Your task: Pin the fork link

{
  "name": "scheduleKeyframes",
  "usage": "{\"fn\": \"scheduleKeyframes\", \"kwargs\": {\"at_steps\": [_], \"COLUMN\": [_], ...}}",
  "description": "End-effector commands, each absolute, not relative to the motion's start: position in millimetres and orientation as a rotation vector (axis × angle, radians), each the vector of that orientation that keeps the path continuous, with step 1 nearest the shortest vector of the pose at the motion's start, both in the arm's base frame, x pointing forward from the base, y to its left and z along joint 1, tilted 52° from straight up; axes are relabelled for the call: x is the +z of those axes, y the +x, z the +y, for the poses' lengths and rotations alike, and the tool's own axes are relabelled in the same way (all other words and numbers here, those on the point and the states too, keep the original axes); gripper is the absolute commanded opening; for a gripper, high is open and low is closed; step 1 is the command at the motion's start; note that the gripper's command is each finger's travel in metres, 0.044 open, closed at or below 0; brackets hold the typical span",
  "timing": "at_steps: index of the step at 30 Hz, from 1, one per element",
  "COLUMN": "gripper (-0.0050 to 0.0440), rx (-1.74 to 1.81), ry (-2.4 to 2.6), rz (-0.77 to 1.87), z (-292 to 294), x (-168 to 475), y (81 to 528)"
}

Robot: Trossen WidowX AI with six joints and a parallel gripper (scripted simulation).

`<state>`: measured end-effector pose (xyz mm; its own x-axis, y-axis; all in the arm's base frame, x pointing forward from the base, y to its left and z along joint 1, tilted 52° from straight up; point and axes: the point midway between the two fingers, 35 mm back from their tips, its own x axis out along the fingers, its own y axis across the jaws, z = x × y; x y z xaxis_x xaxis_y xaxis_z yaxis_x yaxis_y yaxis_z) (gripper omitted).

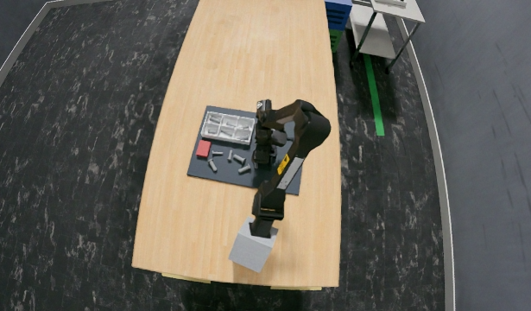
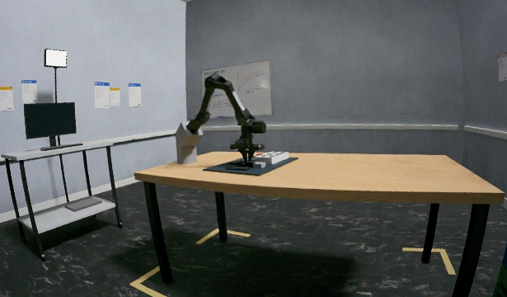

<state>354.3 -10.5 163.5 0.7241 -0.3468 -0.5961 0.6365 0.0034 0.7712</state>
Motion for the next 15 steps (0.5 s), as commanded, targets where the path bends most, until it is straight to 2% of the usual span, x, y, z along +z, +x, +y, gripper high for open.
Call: {"fn": "scheduleKeyframes", "kwargs": {"at_steps": [1, 15], "gripper": [-0.005, -0.005], "rx": [-0.783, -0.783], "ry": [1.371, 1.373], "rz": [0.224, 0.223], "z": [-19.0, -21.8], "x": [173.9, 174.6], "y": [350.8, 350.1]}}
